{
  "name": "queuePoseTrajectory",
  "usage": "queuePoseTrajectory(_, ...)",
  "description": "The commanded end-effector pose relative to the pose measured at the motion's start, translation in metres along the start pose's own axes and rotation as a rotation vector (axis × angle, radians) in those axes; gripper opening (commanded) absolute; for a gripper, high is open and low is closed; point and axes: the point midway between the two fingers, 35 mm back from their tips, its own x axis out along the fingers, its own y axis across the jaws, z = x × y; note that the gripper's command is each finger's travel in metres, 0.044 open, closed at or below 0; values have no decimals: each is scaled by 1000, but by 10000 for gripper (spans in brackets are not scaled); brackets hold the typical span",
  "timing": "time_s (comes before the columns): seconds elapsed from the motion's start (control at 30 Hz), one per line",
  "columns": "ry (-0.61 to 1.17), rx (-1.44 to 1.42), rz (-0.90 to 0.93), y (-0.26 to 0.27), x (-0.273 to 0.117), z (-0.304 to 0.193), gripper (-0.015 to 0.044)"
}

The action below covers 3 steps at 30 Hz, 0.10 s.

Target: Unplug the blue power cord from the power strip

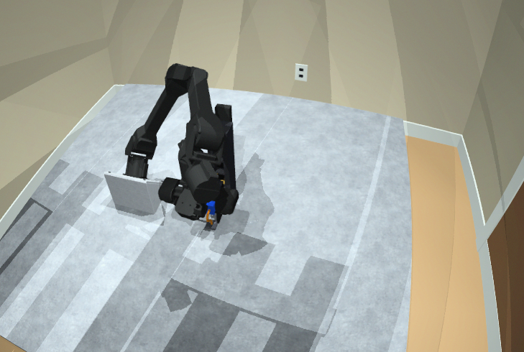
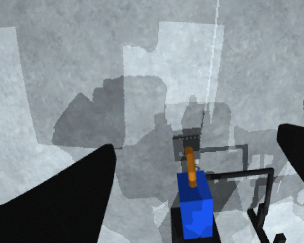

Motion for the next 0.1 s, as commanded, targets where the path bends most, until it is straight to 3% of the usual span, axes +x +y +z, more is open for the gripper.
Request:
queuePoseTrajectory(0.0,2,-2,-7,-1,1,1,440)
queuePoseTrajectory(0.07,2,-2,-7,-1,1,1,440)
